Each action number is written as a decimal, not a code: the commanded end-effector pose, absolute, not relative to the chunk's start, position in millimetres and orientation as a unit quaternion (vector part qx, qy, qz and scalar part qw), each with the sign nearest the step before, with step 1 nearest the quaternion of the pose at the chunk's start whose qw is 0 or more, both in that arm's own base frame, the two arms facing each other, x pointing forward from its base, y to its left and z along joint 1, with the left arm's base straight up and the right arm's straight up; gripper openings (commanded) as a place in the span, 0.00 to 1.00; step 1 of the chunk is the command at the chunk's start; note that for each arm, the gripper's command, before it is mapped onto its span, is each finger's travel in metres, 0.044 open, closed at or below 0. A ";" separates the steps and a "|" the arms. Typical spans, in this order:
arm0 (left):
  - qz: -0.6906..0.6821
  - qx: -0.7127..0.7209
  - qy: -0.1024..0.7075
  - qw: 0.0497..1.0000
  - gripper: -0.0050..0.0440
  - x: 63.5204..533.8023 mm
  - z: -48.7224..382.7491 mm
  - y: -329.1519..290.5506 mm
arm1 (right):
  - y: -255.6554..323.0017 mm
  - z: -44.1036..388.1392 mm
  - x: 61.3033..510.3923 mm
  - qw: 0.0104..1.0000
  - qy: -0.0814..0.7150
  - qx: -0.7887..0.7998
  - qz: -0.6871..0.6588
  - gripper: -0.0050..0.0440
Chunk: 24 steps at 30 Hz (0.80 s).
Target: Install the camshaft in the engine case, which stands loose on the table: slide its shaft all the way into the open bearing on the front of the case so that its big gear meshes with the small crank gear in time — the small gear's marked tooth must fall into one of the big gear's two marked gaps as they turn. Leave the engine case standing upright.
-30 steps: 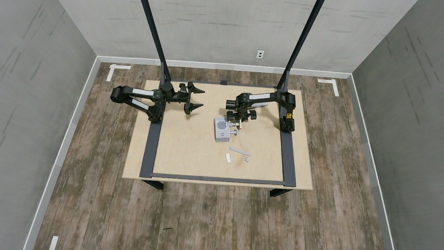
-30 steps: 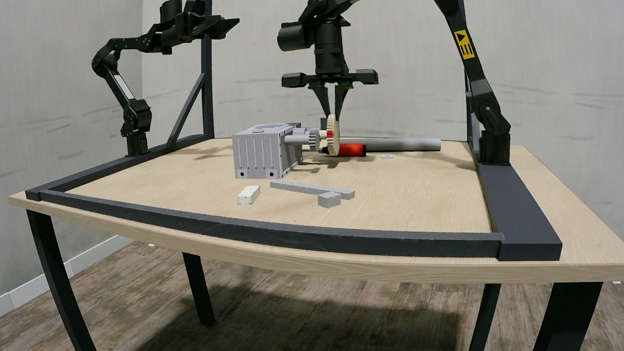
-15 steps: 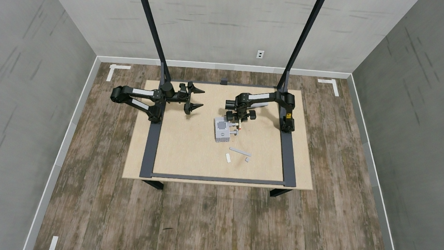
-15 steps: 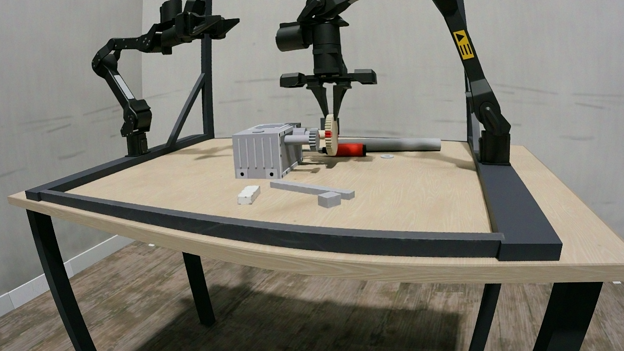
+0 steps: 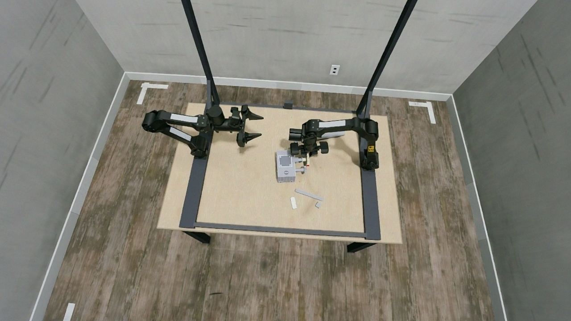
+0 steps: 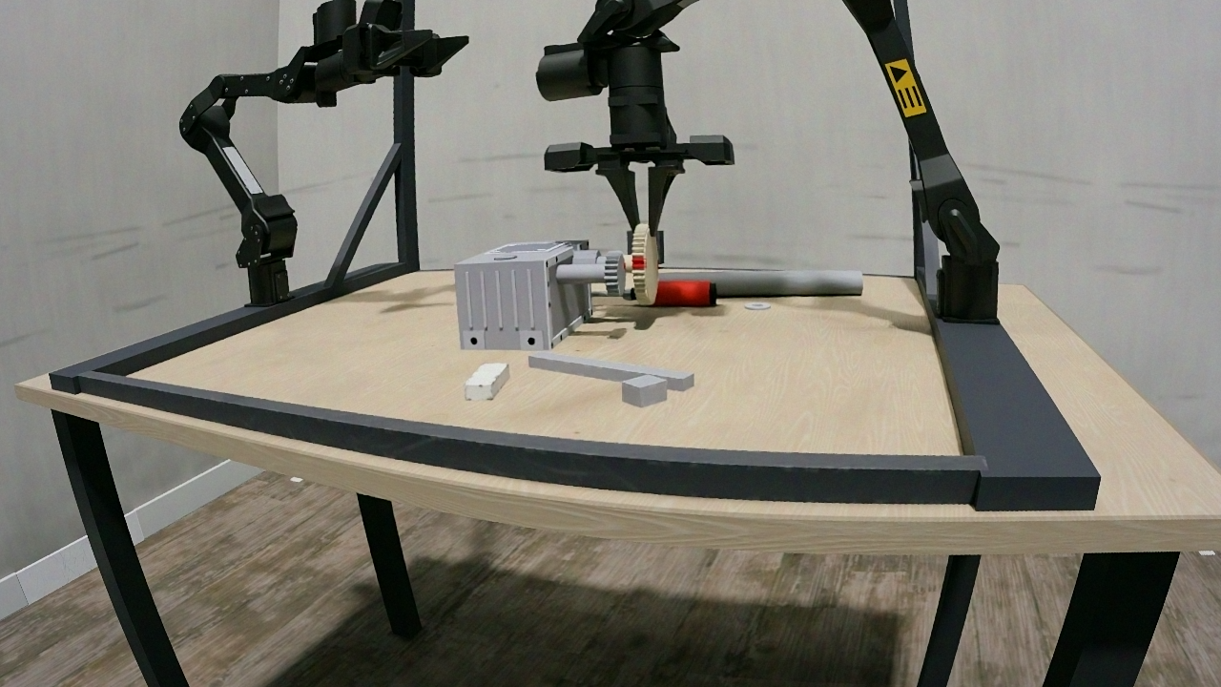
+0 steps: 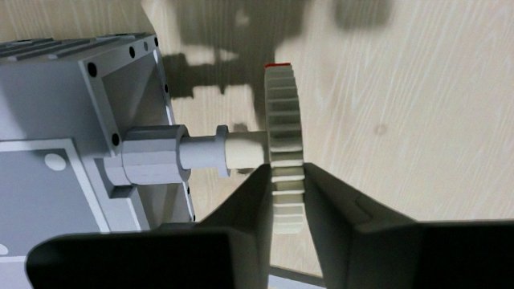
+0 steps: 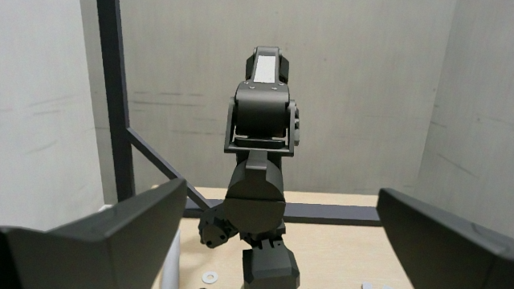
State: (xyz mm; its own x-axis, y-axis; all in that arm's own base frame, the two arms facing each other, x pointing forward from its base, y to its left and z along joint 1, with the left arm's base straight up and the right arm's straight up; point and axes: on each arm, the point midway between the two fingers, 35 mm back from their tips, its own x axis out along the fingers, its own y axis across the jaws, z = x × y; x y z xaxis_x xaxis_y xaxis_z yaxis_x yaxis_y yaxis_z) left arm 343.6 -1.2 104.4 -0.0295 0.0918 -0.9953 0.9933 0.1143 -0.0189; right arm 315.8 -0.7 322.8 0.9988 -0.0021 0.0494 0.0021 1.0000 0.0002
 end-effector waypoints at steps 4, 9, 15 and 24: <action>-0.449 0.491 0.551 0.504 0.00 350.5 109.8 0.5 | 2.3 339.2 313.9 0.999 -0.044 0.002 0.005 0.92; -0.448 0.492 0.551 0.503 0.00 351.3 109.7 0.7 | 2.3 339.2 313.9 0.999 -0.044 0.002 0.005 0.92; -0.449 0.491 0.551 0.504 0.00 352.8 109.6 0.7 | 2.3 339.2 313.9 0.999 -0.044 0.002 0.005 0.92; -0.447 0.493 0.549 0.506 0.00 354.2 111.6 0.5 | 2.3 339.2 313.9 0.999 -0.044 0.002 0.005 0.92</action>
